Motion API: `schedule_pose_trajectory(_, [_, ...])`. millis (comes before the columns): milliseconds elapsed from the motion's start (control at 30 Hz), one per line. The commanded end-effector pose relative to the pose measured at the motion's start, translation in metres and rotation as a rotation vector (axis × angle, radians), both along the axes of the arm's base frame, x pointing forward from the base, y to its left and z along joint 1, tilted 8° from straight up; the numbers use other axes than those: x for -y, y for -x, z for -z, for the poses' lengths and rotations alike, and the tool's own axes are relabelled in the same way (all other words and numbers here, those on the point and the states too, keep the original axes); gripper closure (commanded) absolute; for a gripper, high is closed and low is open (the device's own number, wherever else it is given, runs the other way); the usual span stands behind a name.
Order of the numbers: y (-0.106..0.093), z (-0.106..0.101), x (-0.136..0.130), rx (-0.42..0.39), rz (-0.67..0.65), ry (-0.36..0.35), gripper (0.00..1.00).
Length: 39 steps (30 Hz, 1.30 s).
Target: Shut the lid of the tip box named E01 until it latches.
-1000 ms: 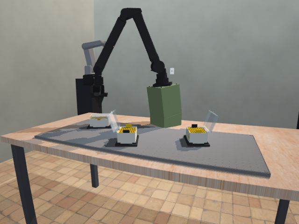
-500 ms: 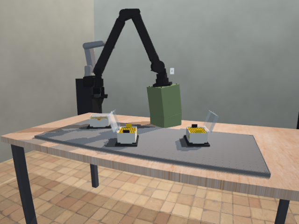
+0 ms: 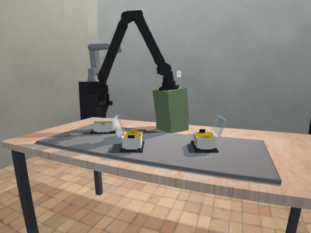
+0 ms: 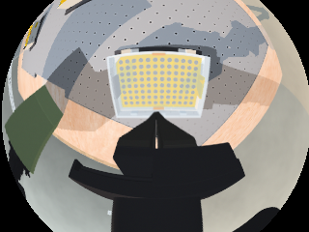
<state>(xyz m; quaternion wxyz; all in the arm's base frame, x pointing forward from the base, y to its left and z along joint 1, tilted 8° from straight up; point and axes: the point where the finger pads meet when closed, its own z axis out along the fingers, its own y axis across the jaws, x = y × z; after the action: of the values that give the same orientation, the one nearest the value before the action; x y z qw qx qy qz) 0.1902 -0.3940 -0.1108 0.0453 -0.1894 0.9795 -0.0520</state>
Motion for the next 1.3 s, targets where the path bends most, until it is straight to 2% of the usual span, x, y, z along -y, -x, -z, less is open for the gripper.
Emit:
schedule_pose_trajectory(0, [-0.014, -0.0064, 0.0149, 0.02, -0.014, 0.04, 1.0])
schedule_pose_trajectory(1267, [-0.014, -0.0083, 0.0149, 0.022, -0.014, 0.043, 1.0])
